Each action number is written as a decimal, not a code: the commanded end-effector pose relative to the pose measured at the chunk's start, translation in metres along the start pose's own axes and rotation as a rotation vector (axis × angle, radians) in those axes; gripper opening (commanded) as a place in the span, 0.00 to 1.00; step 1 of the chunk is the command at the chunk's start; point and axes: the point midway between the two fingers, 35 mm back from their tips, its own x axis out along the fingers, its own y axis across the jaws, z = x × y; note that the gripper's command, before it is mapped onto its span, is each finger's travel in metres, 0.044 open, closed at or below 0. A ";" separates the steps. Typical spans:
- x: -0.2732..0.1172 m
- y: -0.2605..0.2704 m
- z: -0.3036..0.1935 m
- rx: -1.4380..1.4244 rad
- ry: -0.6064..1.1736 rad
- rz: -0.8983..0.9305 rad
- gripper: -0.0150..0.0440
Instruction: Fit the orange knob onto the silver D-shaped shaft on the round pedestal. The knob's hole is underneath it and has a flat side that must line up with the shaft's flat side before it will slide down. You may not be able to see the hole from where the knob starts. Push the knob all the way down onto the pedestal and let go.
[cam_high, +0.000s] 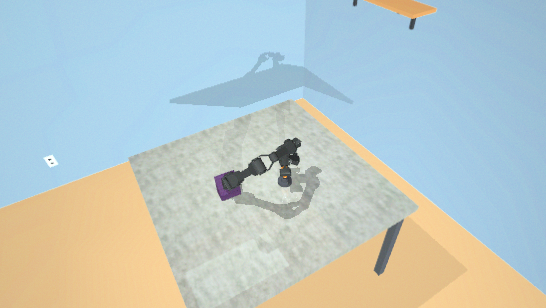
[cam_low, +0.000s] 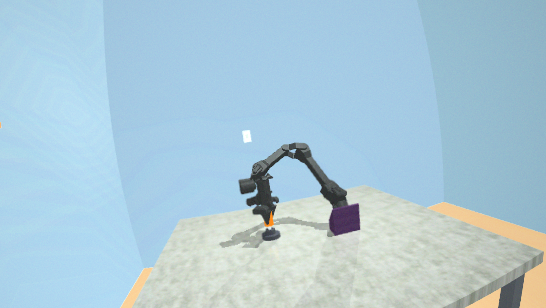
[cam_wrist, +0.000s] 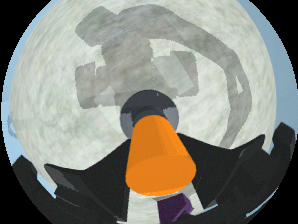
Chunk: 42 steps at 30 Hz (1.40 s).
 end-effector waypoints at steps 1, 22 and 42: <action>0.001 -0.003 0.000 -0.003 0.001 -0.003 0.25; 0.001 0.003 -0.002 -0.003 0.001 -0.003 0.25; 0.002 0.000 -0.001 -0.003 0.001 -0.003 0.25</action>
